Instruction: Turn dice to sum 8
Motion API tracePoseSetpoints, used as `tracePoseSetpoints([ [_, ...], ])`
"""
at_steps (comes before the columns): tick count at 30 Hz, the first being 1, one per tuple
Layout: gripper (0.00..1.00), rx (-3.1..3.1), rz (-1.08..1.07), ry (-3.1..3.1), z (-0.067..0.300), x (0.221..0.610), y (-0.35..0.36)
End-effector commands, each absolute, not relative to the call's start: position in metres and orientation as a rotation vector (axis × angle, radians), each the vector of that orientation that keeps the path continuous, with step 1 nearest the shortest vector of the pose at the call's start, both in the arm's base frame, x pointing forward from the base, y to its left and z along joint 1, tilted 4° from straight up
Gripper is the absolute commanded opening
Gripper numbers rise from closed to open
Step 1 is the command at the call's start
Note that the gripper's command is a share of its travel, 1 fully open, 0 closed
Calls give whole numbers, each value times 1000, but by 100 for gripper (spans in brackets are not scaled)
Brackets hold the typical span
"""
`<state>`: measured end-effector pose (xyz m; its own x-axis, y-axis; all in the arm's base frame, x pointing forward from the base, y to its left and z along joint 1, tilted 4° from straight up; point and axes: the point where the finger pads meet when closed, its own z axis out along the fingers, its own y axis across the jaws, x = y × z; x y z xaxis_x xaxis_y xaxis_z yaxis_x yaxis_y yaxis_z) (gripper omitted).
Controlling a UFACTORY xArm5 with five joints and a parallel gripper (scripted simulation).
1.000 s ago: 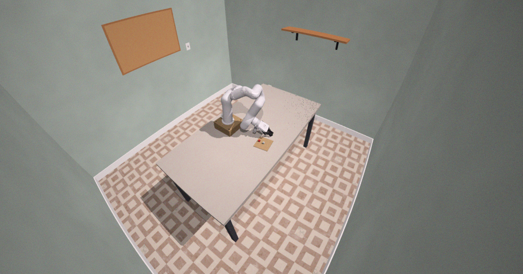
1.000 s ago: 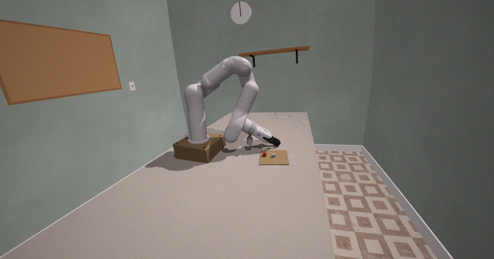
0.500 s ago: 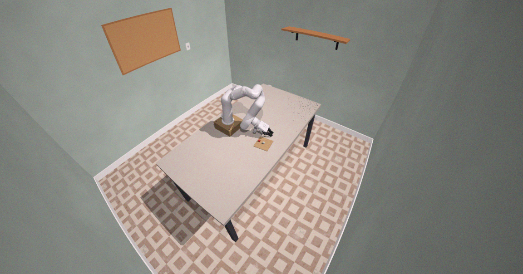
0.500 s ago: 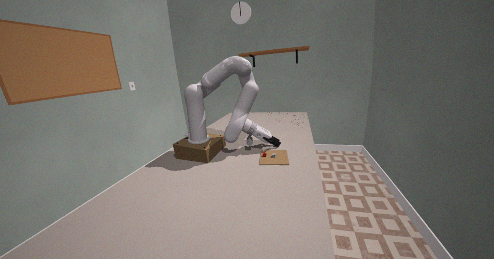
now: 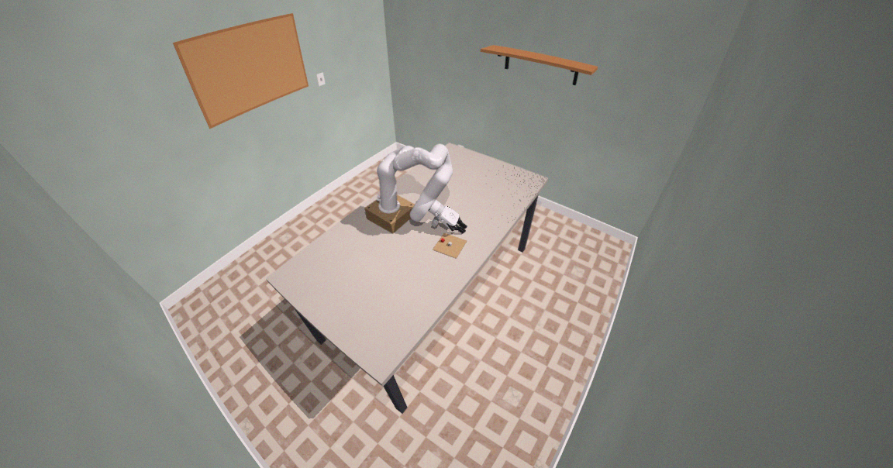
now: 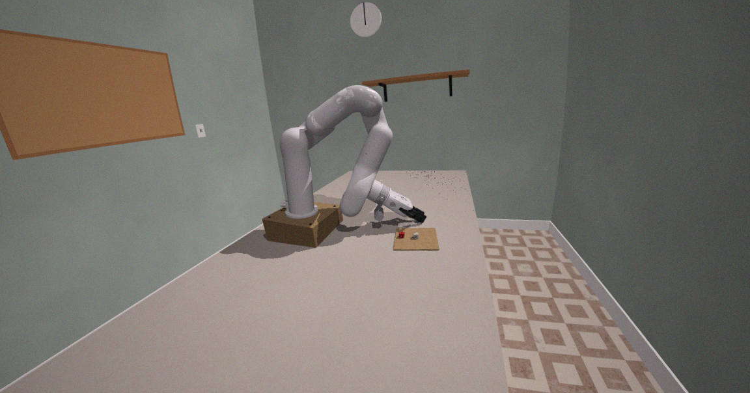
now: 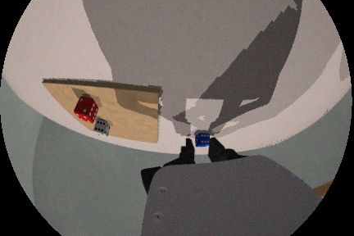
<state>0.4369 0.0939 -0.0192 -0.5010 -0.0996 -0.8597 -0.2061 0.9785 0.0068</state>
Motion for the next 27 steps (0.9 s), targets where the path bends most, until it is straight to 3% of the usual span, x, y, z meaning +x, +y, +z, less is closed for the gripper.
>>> tracePoseSetpoints([
  [1, 31, -214, 132, 2097, -19, 437, 94],
  [27, 31, -214, 132, 2097, -13, 429, 92],
])
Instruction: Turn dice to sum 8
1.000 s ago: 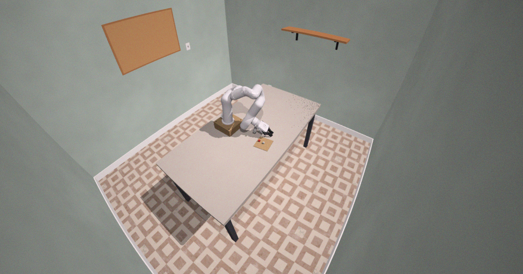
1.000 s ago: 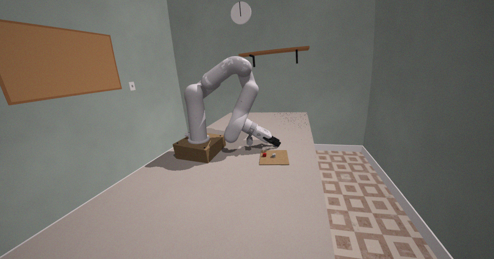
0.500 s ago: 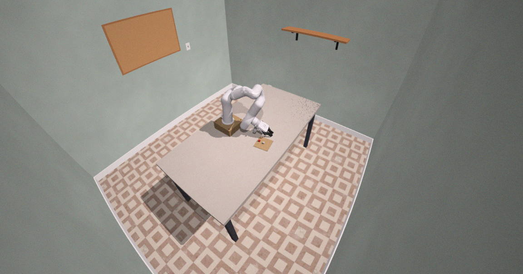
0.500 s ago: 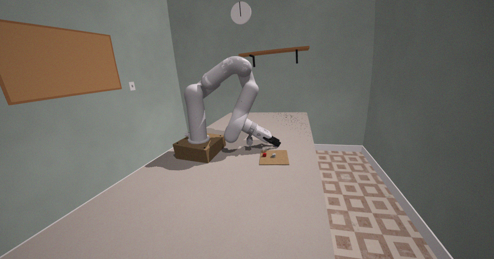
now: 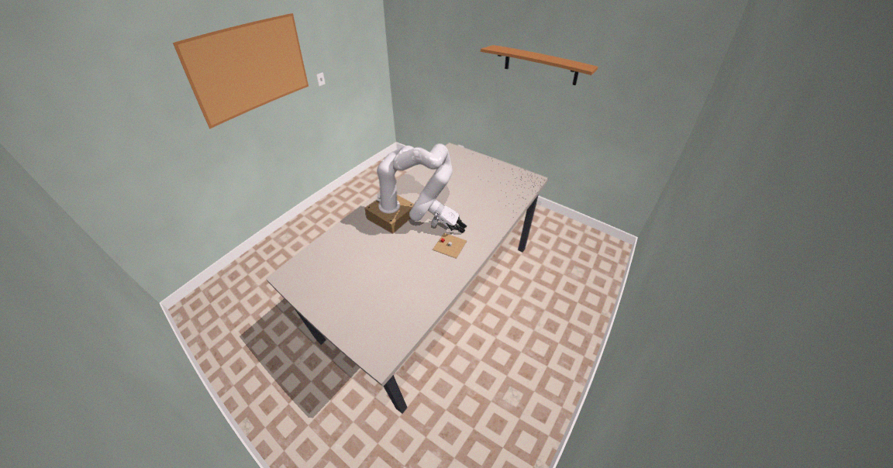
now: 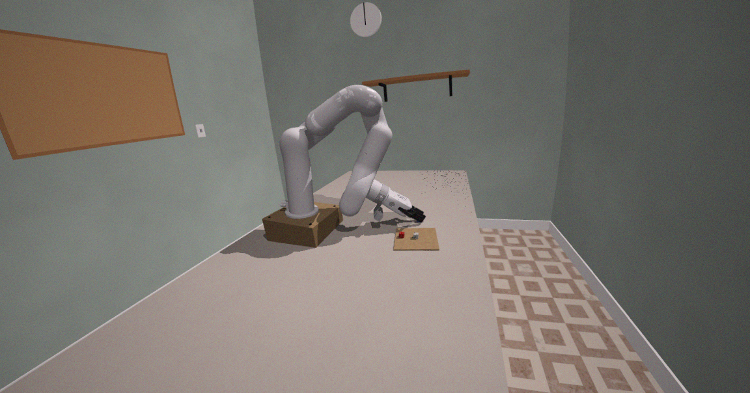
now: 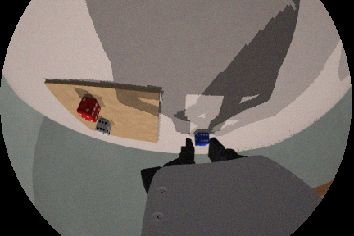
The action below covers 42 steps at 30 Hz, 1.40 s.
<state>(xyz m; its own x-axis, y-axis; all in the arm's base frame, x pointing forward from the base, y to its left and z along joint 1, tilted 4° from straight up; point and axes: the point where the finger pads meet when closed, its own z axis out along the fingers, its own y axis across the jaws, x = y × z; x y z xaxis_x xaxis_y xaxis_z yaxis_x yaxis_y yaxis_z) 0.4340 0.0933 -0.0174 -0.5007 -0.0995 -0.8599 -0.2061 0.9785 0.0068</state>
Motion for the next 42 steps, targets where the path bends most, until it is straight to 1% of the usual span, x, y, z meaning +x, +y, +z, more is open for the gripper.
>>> tracePoseSetpoints([
  [1, 31, -214, 132, 2097, -12, 426, 91],
  [6, 31, -214, 131, 2097, -2, 410, 88],
  [13, 31, -214, 131, 2097, 5, 398, 85],
  [25, 31, -214, 131, 2097, 11, 395, 84],
  [37, 31, -213, 130, 2097, 59, 391, 83],
  [42, 31, -213, 129, 2097, 65, 391, 83],
])
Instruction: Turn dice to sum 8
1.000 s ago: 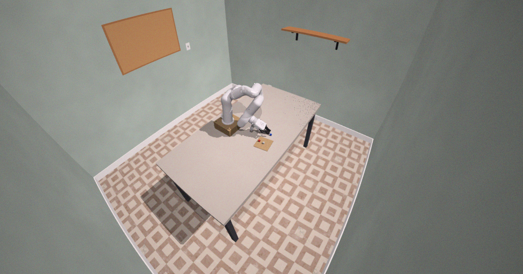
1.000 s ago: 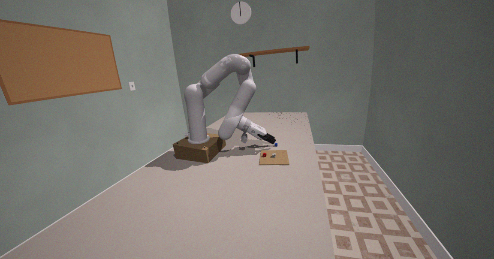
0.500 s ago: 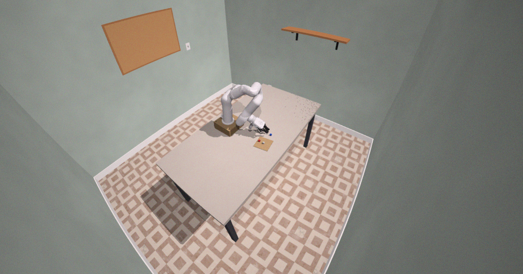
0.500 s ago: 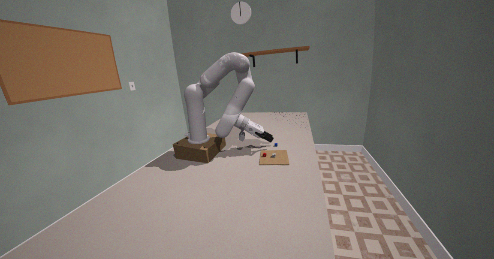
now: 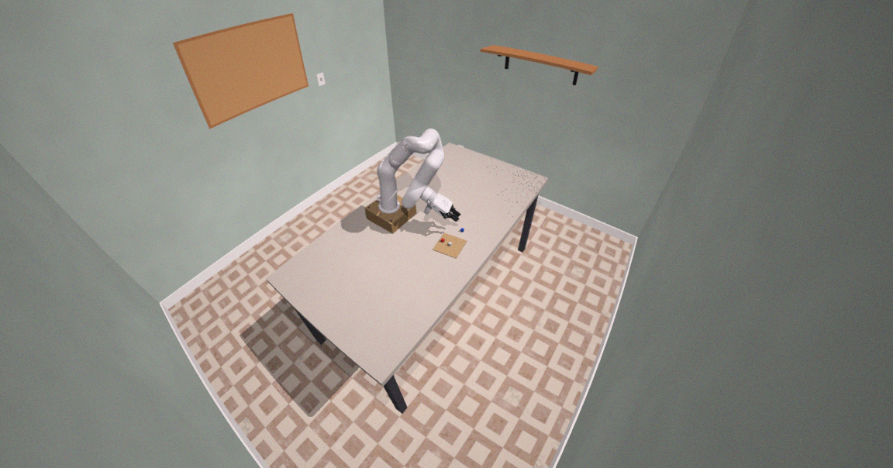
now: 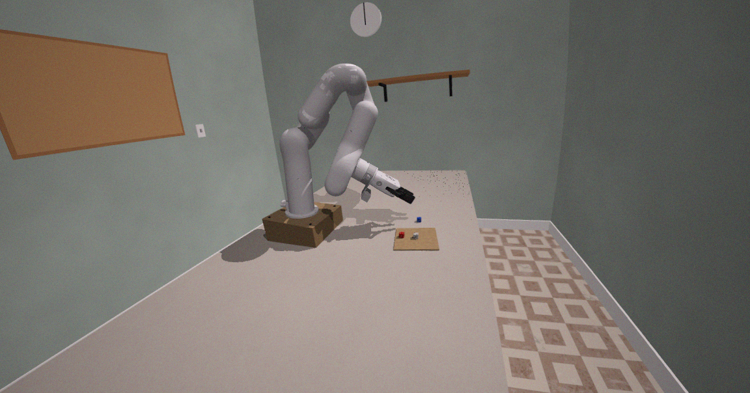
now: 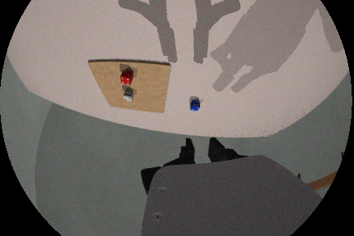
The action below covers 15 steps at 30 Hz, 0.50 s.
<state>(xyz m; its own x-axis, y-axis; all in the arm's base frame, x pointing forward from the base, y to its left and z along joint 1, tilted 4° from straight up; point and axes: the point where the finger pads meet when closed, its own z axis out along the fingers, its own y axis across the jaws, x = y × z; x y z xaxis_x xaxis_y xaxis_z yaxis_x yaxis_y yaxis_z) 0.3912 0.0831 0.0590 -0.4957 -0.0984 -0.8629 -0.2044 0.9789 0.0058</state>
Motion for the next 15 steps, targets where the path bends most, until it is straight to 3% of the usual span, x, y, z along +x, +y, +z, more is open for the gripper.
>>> tracePoseSetpoints([
  [1, 31, -213, 129, 2097, 66, 391, 83],
  [15, 31, -221, 122, 2171, 69, 397, 84],
])
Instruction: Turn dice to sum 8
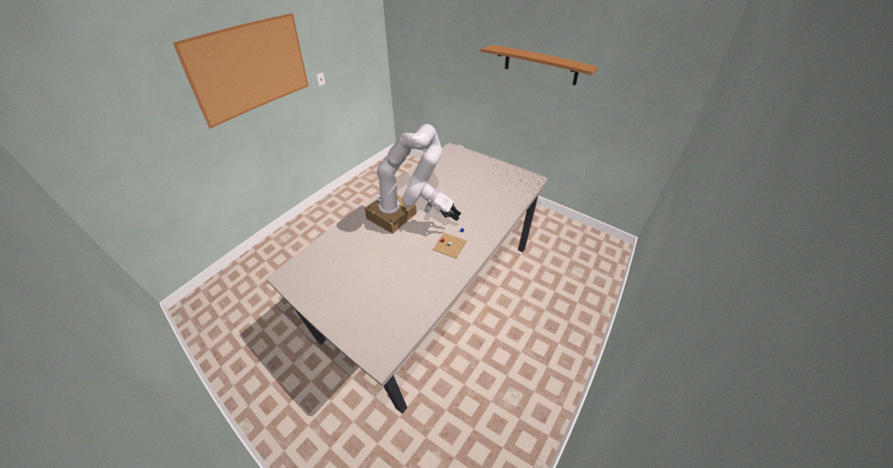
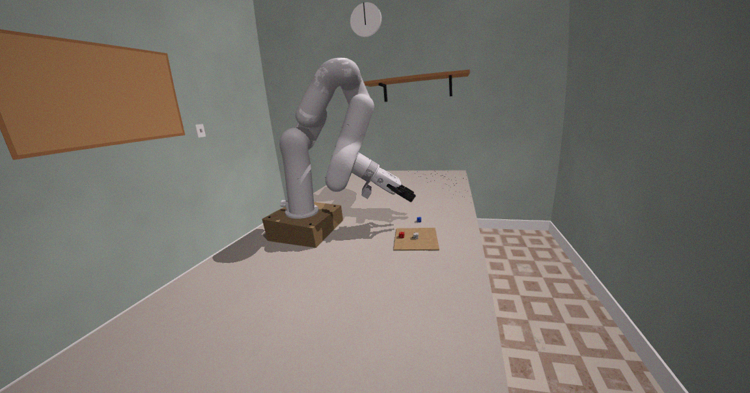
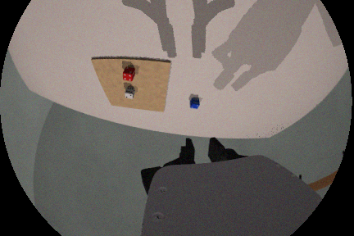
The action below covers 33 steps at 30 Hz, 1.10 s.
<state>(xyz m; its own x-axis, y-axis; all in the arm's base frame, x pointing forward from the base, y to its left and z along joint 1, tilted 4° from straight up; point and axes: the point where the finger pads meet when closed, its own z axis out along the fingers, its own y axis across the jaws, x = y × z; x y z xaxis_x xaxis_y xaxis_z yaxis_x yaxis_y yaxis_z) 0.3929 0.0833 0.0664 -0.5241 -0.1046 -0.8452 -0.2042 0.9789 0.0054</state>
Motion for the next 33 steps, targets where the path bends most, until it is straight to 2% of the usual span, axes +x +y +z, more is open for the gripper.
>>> tracePoseSetpoints([
  [1, 31, -221, 122, 2171, 69, 397, 84],
  [33, 31, -300, 43, 2839, 92, 432, 92],
])
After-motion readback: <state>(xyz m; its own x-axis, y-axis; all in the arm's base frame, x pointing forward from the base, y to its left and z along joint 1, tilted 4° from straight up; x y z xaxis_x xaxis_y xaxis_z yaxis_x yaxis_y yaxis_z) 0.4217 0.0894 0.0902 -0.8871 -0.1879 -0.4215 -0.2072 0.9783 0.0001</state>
